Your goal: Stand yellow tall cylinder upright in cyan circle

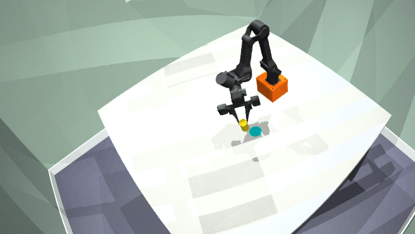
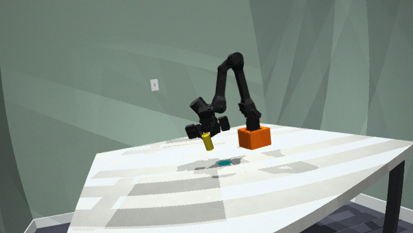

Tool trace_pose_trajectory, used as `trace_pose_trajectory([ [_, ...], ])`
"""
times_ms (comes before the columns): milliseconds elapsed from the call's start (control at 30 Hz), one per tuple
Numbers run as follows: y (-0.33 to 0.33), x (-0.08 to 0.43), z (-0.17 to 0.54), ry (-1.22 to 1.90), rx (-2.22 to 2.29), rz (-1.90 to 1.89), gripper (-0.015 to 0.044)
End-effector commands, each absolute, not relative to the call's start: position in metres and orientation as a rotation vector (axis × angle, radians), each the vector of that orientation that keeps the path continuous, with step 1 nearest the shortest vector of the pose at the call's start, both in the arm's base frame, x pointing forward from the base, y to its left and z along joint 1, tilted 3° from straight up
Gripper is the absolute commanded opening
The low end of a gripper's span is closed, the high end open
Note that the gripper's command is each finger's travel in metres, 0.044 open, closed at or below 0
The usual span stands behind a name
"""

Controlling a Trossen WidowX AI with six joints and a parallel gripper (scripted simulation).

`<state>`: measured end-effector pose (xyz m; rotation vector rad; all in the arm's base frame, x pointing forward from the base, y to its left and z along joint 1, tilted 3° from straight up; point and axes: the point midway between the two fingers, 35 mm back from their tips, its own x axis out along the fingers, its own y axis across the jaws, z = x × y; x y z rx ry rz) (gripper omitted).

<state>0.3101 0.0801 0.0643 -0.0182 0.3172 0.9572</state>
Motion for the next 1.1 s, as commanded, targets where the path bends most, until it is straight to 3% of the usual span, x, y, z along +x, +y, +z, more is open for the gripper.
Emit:
trace_pose_trajectory([
  [0, 0.08, 0.306, 0.064, 0.304, -0.009, 0.965, 0.0105],
  [1067, 0.072, 0.277, 0.076, 0.155, -0.001, 1.024, 0.0105],
])
